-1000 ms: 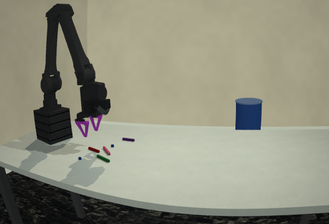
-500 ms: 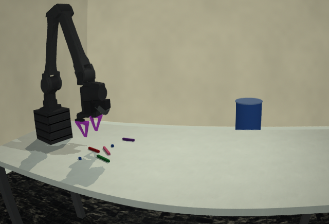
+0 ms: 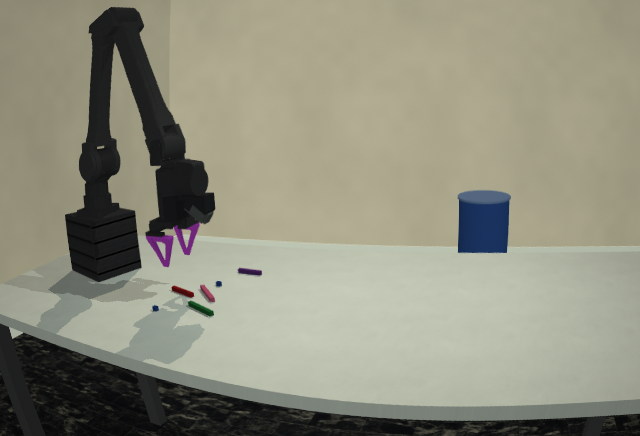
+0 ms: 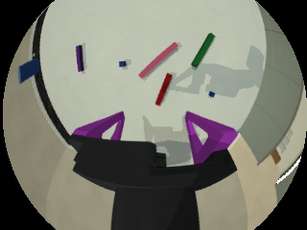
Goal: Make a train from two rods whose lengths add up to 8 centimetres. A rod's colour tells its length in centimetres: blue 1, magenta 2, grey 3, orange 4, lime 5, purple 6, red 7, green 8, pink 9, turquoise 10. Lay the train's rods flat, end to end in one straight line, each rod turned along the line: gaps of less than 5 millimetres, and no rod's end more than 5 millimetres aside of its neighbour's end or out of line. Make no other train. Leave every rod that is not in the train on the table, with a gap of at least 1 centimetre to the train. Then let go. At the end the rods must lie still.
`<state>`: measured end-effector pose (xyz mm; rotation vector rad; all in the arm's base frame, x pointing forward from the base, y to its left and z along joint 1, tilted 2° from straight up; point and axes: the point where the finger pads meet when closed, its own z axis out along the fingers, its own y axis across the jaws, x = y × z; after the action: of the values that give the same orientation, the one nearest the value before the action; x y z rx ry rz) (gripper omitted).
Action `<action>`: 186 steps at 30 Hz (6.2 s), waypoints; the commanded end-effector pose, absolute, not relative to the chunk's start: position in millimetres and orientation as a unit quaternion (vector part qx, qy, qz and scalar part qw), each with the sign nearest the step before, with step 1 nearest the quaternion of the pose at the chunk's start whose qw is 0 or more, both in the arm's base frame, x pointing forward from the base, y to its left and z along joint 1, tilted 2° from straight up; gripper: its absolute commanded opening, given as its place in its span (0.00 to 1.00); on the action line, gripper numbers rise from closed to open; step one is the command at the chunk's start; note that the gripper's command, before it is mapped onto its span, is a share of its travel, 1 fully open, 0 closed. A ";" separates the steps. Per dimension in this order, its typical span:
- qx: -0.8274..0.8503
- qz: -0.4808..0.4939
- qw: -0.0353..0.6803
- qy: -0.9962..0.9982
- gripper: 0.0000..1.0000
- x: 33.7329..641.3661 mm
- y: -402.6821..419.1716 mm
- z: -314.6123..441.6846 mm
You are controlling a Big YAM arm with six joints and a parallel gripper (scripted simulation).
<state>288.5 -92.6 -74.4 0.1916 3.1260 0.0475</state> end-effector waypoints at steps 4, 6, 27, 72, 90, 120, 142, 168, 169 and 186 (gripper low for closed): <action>0.067 0.011 0.022 0.997 1.00 294.4 -96.3 -68.8; 0.067 0.011 0.022 0.997 1.00 294.4 -96.3 -68.8; 0.112 0.013 0.018 0.993 1.00 308.4 -104.6 -68.9; 0.525 0.018 0.013 0.851 1.00 353.1 -130.8 -64.9; 0.680 0.019 0.006 0.733 1.00 368.3 -144.9 -68.1; 0.752 0.018 0.003 0.659 1.00 373.8 -148.8 -67.7; 0.752 0.018 0.003 0.659 1.00 373.7 -148.8 -67.7; 0.752 0.018 0.003 0.659 1.00 373.7 -148.8 -67.7; 0.752 0.018 0.003 0.659 1.00 373.7 -148.8 -67.7; 0.752 0.018 0.003 0.659 1.00 373.7 -148.8 -67.7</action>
<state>362.6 -141.7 -74.7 2.3614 2.0868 0.0482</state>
